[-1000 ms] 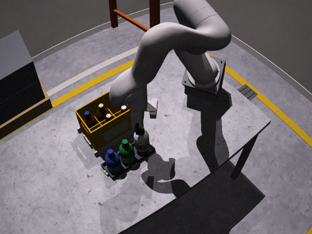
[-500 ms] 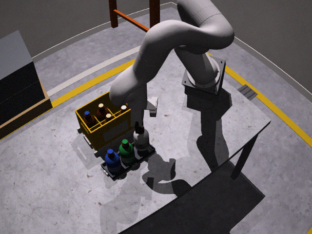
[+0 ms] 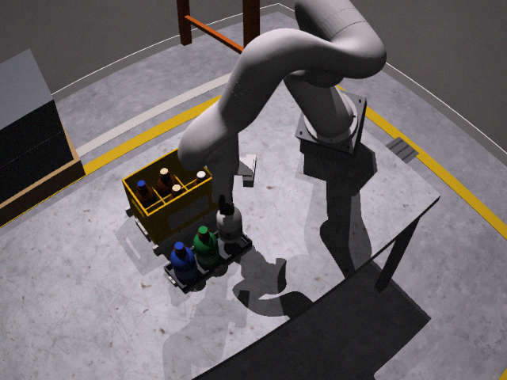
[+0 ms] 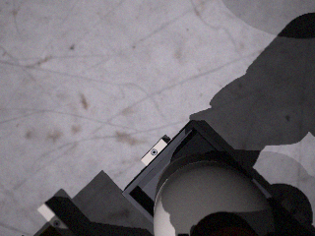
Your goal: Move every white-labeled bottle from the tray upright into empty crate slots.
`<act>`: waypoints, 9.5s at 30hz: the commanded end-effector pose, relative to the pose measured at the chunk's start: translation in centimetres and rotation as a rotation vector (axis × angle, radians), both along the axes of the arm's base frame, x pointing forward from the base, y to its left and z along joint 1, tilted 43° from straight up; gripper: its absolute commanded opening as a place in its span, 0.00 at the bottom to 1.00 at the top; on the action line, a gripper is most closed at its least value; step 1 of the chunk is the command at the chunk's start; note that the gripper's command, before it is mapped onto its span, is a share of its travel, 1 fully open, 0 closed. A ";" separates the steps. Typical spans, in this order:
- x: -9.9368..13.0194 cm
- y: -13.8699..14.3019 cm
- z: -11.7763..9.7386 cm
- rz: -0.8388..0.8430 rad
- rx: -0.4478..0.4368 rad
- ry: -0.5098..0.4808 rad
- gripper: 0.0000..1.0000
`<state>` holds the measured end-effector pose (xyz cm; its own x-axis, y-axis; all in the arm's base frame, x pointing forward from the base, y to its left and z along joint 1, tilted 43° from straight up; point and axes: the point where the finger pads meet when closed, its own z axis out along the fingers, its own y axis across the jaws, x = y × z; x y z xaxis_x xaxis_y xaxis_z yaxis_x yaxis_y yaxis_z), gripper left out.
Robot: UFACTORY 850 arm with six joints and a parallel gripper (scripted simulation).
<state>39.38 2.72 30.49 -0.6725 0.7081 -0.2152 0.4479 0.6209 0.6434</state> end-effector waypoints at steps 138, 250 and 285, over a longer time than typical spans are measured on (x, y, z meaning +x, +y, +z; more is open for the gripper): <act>-7.5 -4.7 9.9 0.000 0.000 0.000 0.00; -7.6 -7.4 9.2 0.000 0.000 0.000 0.00; -7.3 -12.6 7.0 0.000 0.000 0.000 0.00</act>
